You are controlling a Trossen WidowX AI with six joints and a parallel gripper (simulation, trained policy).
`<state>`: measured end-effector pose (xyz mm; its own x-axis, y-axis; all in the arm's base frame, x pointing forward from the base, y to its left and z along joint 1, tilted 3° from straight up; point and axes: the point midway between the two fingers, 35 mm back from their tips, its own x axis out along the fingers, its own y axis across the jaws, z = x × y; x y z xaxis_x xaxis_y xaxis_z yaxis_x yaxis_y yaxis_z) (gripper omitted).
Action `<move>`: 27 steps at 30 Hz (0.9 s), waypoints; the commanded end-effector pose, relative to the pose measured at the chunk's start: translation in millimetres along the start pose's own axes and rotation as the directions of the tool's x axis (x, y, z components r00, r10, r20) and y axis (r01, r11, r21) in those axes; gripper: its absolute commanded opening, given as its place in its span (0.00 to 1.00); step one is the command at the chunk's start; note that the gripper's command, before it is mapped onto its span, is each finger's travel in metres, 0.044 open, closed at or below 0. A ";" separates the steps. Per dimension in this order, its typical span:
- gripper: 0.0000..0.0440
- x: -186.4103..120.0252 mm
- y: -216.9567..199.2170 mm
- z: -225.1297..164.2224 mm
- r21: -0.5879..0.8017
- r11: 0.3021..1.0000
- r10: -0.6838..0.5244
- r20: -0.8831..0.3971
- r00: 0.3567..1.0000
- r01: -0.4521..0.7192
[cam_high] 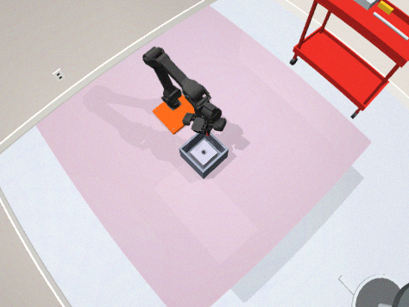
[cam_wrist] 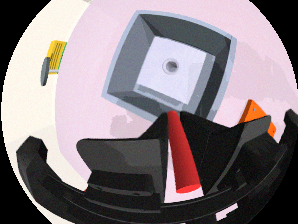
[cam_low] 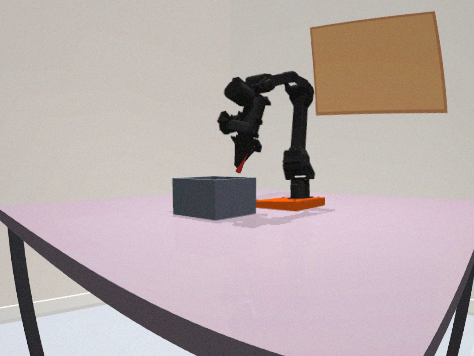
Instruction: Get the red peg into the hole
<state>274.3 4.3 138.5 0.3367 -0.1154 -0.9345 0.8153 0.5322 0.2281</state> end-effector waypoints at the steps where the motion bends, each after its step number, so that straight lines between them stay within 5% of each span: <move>1: 0.00 5.3 0.9 15.9 0.021 1.000 0.000 0.022 1.000 -0.001; 27: 0.01 62.6 -9.5 54.9 0.090 0.994 -0.065 -0.031 0.997 0.067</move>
<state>311.7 -51.8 100.7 0.2853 -0.1309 -0.9495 0.8740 0.4421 0.2016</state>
